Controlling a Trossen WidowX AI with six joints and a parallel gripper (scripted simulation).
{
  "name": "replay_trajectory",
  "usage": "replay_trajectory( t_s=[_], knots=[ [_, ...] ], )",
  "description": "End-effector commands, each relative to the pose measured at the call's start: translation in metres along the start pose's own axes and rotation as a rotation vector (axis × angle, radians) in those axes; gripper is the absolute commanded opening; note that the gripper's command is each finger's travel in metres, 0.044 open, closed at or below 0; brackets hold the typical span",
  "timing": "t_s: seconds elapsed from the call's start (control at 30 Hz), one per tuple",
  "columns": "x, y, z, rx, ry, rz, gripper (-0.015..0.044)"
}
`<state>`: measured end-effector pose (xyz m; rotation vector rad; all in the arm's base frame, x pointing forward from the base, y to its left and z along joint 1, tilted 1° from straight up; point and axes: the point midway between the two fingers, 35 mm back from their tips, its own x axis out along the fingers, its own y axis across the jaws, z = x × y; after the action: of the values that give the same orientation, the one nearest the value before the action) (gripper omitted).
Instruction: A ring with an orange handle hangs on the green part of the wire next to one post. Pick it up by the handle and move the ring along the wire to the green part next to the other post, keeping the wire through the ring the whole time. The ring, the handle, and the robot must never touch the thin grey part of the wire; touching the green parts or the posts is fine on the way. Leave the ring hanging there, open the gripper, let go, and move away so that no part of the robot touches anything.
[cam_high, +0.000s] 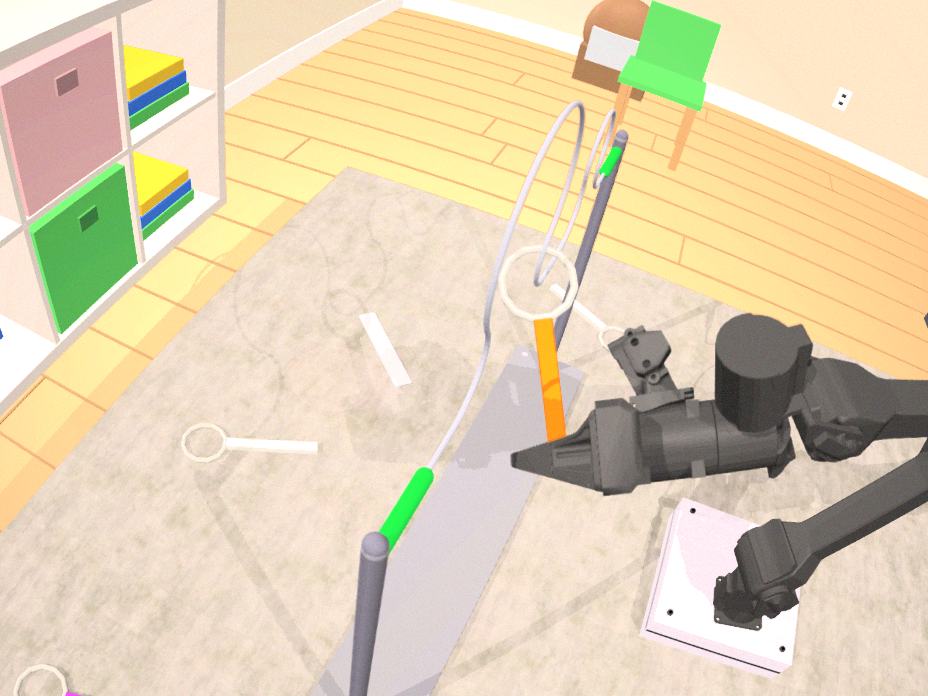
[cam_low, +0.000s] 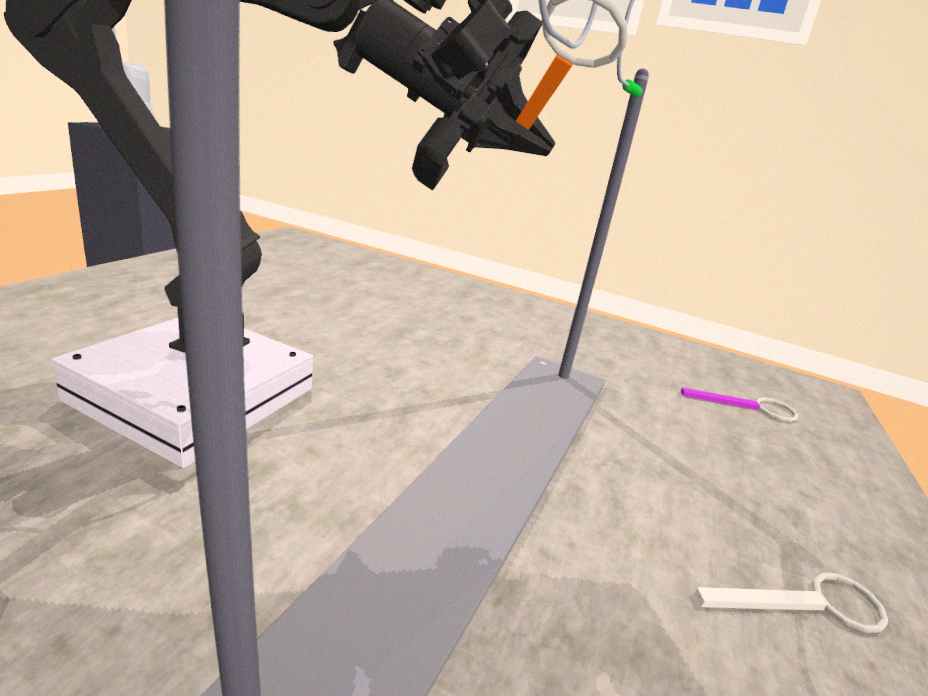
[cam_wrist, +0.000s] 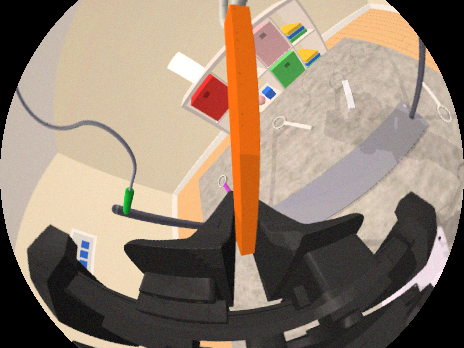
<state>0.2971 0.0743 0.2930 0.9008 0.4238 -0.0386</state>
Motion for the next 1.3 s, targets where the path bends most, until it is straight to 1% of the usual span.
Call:
replay_trajectory(
  t_s=[0.0,0.57,1.27],
  knots=[
    [-0.001,0.016,0.001,0.077,0.012,0.046,-0.0150],
    [-0.019,0.078,0.018,0.445,0.057,0.252,-0.0150],
    [-0.051,0.130,0.065,0.863,0.108,0.483,-0.0150]
  ],
)
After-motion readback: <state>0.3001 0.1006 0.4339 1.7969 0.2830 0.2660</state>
